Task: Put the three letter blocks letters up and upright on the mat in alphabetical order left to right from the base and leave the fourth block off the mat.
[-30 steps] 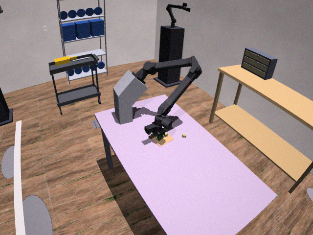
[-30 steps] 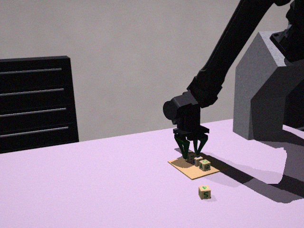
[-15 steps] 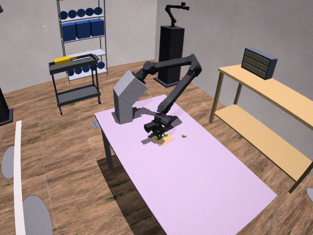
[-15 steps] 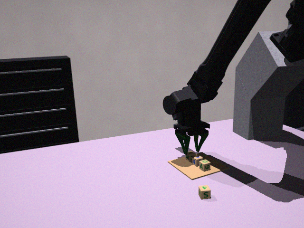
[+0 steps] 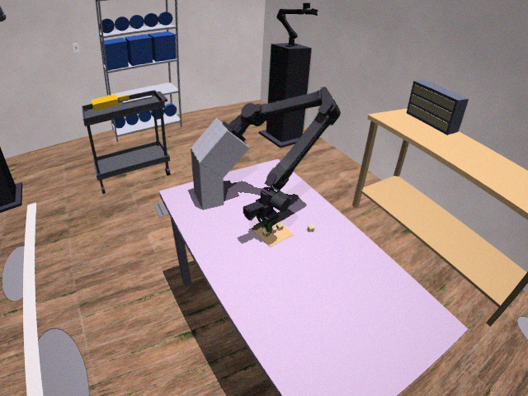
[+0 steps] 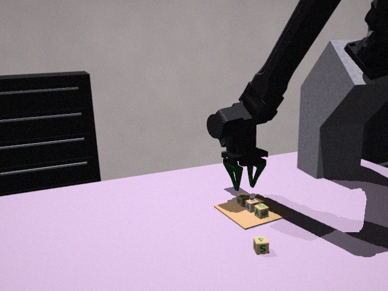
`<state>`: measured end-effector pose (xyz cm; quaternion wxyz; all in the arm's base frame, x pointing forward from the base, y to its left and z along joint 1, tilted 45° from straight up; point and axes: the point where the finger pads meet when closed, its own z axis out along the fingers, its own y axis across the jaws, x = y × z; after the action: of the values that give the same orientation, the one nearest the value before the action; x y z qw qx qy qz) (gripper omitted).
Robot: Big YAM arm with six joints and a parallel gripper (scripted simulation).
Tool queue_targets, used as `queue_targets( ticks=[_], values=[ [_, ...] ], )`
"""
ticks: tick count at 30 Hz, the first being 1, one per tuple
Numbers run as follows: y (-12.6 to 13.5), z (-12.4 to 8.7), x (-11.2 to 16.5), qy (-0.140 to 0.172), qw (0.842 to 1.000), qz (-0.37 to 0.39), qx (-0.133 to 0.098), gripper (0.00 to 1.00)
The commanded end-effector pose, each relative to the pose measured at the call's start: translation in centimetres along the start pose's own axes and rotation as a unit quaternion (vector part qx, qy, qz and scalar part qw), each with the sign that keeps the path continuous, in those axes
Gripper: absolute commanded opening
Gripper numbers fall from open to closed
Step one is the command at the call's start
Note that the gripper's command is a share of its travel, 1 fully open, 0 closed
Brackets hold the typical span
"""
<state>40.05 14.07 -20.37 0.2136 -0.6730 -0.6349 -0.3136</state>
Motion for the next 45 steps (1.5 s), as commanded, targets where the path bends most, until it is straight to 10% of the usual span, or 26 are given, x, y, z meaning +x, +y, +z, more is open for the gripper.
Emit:
queue_targets(
  ticks=[1,45],
  values=[
    [0.9,-1.6,-0.1,-0.001,1.000,-0.001,-0.012,0.47],
    [0.8,-6.4,-0.1,-0.002,1.000,-0.002,-0.012,0.47]
  ],
)
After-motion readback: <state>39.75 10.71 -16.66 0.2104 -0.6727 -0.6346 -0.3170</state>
